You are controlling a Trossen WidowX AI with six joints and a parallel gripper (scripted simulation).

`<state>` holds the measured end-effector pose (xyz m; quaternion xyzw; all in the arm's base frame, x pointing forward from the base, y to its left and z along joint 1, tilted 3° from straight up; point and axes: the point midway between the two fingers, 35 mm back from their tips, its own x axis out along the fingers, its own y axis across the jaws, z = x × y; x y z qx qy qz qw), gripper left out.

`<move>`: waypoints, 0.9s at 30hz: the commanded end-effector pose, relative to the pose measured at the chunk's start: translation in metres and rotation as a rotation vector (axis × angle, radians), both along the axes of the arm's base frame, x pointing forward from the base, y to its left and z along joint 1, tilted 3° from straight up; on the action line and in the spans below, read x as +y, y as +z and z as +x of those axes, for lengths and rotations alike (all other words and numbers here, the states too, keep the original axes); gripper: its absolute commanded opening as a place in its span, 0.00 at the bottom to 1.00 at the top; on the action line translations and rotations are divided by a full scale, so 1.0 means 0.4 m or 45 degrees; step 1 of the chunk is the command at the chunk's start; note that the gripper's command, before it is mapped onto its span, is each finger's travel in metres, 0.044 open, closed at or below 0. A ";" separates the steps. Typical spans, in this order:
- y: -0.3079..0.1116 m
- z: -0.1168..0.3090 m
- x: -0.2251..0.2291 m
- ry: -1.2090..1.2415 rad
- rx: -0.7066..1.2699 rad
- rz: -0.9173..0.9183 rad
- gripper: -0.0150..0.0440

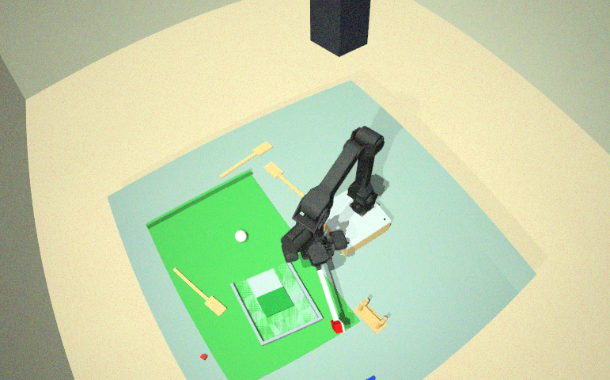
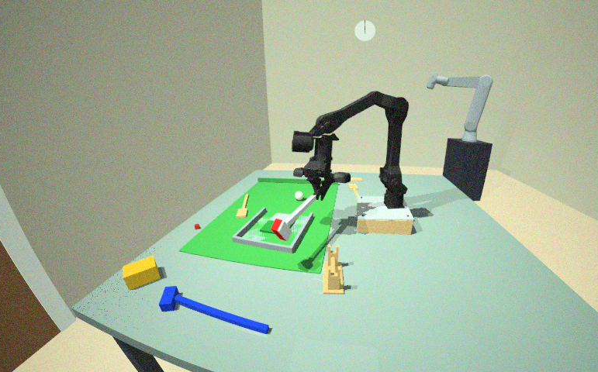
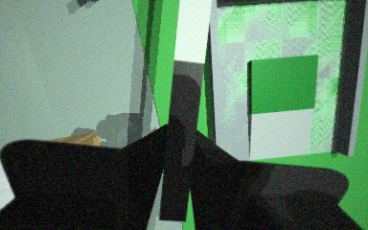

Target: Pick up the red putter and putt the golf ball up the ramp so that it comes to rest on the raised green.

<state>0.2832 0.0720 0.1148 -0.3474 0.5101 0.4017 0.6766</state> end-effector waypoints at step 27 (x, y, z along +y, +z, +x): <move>0.010 -0.049 -0.382 -0.816 0.107 -0.035 0.25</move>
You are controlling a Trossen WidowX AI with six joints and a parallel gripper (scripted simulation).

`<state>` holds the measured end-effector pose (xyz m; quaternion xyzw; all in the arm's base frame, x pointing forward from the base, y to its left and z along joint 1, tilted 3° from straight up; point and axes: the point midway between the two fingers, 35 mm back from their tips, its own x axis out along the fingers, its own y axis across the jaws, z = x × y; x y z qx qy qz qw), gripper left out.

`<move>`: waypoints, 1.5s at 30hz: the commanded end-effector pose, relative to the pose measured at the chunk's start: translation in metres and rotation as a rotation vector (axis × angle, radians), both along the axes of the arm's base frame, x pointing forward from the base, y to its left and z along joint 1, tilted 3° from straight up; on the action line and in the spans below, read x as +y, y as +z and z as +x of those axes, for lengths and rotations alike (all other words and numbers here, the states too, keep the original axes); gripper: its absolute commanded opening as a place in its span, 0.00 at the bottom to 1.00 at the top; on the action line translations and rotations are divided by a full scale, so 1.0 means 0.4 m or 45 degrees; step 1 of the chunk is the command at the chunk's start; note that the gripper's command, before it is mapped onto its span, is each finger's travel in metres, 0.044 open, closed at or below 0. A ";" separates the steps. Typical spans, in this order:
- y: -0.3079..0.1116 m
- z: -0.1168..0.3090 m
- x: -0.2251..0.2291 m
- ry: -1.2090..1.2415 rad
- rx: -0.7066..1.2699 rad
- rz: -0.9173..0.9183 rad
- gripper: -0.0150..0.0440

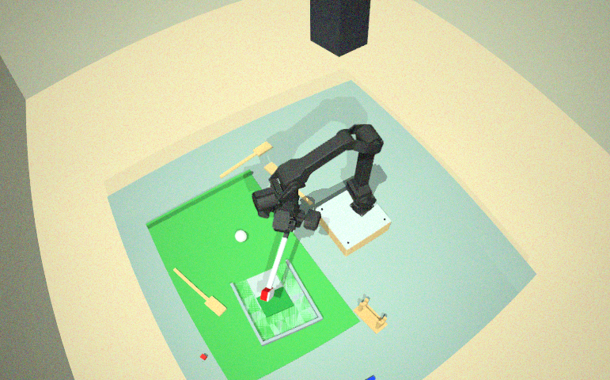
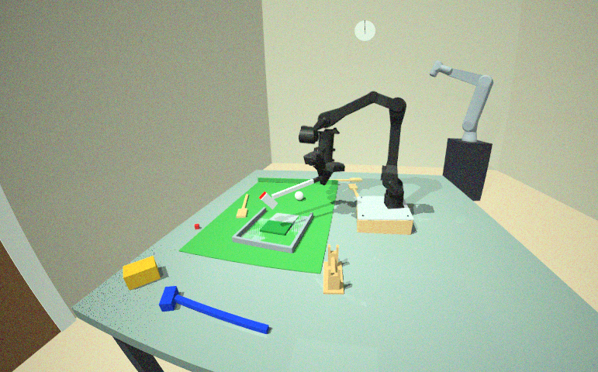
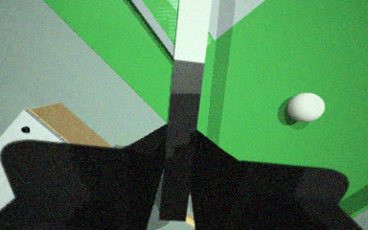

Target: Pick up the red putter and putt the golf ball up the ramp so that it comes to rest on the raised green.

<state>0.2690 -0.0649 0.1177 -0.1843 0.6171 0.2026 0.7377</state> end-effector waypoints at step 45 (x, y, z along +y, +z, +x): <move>-0.006 -0.294 -0.361 -1.029 0.150 0.004 0.25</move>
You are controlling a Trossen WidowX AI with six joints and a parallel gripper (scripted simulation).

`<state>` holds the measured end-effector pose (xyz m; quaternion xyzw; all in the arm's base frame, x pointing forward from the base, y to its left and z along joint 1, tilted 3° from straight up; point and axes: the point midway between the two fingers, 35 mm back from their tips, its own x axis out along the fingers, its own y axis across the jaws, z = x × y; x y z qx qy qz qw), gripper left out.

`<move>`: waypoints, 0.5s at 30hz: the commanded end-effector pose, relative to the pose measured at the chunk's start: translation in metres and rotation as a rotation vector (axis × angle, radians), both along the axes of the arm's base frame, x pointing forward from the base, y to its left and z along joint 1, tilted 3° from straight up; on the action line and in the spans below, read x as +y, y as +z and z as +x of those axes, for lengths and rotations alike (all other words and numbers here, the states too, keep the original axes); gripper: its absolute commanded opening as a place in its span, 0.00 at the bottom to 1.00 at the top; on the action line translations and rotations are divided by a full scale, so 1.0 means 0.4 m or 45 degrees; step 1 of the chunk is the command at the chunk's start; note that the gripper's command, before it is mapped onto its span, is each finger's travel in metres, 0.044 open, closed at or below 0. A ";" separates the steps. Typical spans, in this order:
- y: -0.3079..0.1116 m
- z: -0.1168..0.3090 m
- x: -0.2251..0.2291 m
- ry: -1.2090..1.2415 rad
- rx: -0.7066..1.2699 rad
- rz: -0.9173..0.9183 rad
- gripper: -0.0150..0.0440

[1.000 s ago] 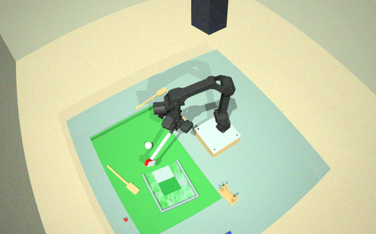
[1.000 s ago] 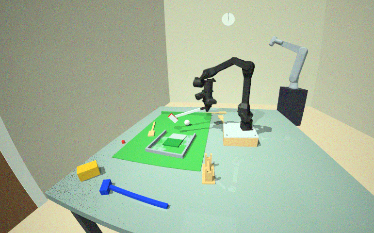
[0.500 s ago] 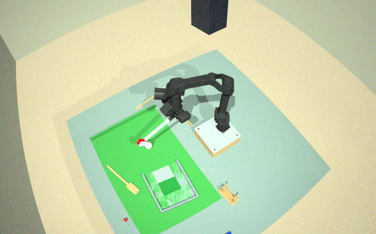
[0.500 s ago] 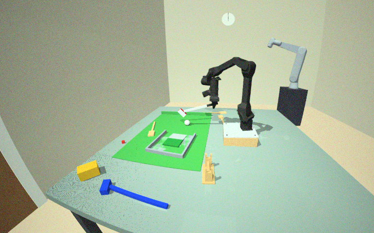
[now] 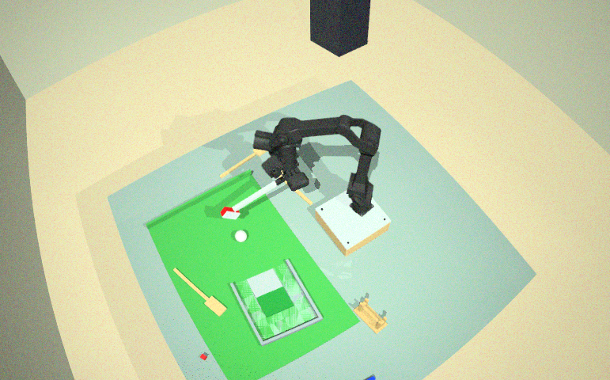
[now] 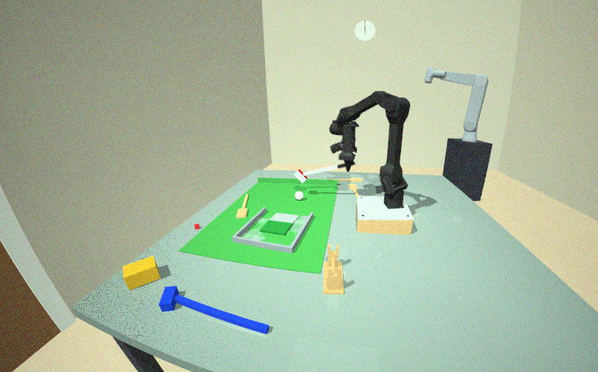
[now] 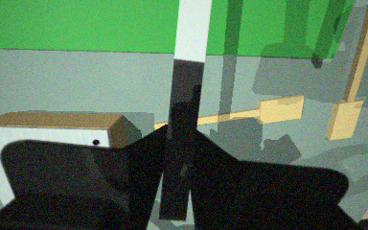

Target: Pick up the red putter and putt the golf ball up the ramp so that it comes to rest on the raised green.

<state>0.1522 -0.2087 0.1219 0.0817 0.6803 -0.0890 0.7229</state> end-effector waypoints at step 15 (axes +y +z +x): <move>-0.102 0.002 -0.002 -0.014 0.002 0.002 0.25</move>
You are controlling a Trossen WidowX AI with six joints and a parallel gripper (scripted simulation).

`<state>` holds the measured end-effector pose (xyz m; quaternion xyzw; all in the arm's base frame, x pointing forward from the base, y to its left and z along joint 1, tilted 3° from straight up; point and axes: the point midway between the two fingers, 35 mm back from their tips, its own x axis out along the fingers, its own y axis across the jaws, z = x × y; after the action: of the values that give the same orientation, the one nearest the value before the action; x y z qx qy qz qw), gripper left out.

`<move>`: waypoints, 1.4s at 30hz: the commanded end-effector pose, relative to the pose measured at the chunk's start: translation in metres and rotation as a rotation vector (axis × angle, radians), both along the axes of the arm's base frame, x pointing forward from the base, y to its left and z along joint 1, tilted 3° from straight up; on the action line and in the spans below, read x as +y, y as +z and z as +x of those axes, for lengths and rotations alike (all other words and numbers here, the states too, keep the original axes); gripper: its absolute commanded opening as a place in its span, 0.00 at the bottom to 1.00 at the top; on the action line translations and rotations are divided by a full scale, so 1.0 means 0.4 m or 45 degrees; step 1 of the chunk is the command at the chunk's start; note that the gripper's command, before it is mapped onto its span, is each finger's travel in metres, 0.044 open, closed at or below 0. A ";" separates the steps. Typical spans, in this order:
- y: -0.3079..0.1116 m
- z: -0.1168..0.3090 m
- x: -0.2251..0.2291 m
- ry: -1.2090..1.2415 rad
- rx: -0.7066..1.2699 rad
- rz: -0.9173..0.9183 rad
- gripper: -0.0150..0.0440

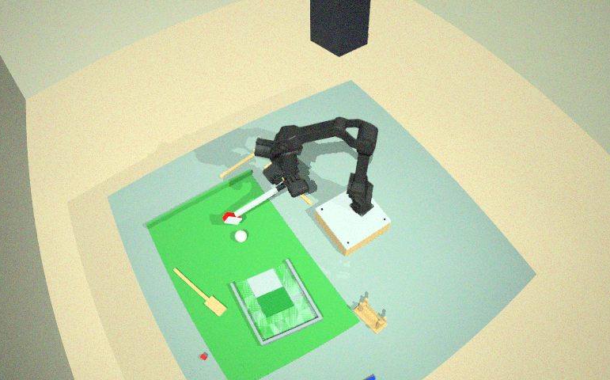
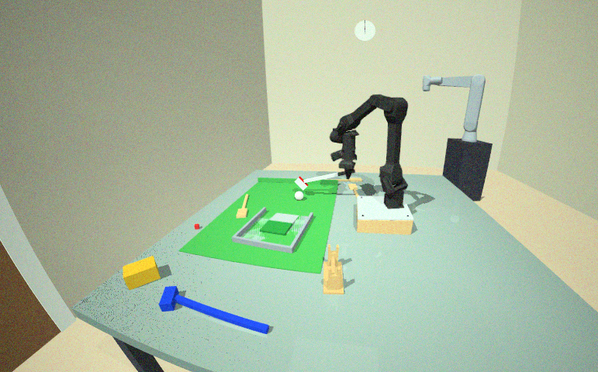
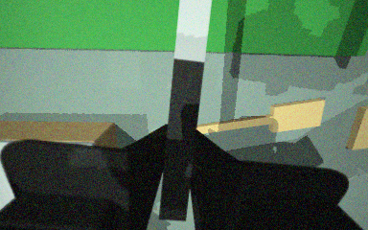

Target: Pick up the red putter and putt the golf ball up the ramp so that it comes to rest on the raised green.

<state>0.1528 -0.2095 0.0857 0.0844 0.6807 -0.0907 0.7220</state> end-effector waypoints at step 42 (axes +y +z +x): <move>-0.077 -0.014 -0.073 -0.006 0.002 -0.003 0.25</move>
<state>0.1467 -0.2347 0.0542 0.0890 0.6823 -0.0926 0.7197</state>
